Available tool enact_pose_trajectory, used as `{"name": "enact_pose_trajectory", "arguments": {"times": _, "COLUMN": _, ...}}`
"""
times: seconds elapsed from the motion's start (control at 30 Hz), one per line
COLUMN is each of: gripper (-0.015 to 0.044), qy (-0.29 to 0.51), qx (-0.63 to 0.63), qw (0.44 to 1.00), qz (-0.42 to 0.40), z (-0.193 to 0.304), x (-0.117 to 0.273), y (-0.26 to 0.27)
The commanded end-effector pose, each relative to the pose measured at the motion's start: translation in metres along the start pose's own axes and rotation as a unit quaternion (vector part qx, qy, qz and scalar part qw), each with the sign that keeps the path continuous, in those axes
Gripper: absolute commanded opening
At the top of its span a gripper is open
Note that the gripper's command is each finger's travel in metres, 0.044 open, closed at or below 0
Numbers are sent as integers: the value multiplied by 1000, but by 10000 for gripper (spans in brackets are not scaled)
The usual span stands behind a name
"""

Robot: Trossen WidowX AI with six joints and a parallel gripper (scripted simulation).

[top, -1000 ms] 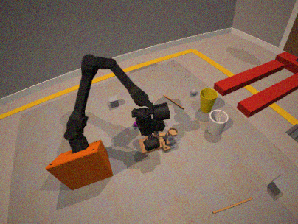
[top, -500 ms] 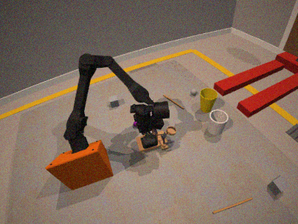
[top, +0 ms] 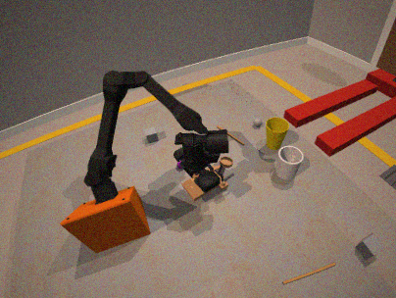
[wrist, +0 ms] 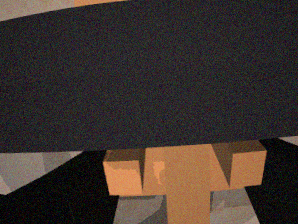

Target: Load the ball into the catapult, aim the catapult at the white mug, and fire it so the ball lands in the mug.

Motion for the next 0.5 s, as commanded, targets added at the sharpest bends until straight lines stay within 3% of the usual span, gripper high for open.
{"name": "enact_pose_trajectory", "arguments": {"times": 0.0, "gripper": 0, "qy": -3, "qx": 68, "qw": 998, "qz": 5, "z": -3, "x": 3, "y": -7}}
{"name": "enact_pose_trajectory", "arguments": {"times": 0.47, "gripper": 0, "qy": -1, "qx": 307, "qw": 952, "qz": 5, "z": -6, "x": 2, "y": -35}}
Point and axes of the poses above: the point midway between the two fingers, 35 mm back from their tips, its own x axis back along the fingers, its own y axis across the jaws, z = x × y, the point moved 7 cm from there along x, back along the fingers, and after that the axes turned 15 degrees about x, right-handed, at the moved point
